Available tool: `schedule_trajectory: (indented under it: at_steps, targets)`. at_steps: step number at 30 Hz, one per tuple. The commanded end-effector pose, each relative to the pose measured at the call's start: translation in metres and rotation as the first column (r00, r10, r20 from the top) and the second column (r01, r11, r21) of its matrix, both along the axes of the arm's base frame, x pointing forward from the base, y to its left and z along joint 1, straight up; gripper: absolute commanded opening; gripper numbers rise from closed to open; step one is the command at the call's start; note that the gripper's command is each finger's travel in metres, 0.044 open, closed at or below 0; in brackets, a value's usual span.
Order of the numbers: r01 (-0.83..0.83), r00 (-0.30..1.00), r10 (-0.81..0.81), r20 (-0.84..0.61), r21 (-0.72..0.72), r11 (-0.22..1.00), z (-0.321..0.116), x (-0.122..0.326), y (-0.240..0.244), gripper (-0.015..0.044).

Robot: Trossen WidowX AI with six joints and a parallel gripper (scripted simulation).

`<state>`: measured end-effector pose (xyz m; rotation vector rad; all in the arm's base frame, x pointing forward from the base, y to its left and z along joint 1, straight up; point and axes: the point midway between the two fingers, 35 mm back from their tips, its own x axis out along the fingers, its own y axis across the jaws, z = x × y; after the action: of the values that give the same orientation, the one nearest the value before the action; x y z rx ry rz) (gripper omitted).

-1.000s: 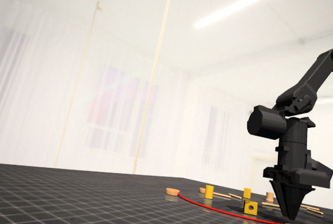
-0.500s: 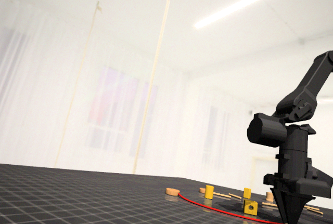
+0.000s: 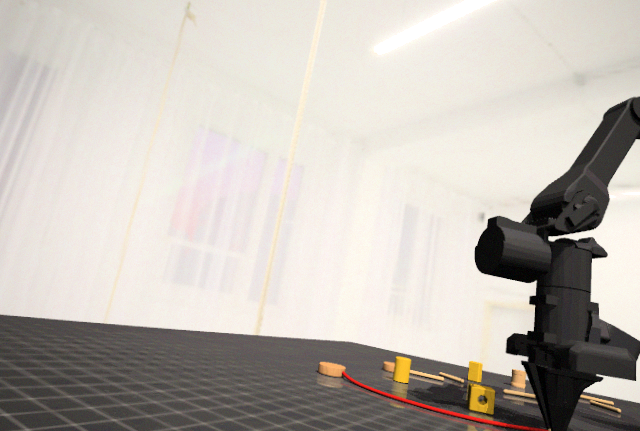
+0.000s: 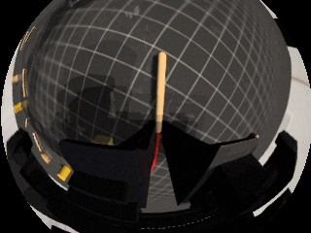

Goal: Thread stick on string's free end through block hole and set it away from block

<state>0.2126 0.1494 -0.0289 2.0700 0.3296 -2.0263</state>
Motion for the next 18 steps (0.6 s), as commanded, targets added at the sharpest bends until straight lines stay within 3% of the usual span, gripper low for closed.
schedule_trajectory:
  at_steps: [1, 18]
  targets:
    - [0.0, 1.0, 0.0, 0.002, 0.002, 1.0, 0.005, 0.001, 0.001, 0.0]
    - [0.0, 1.0, 0.0, 0.002, 0.002, 1.0, 0.026, 0.001, 0.001, 0.0]
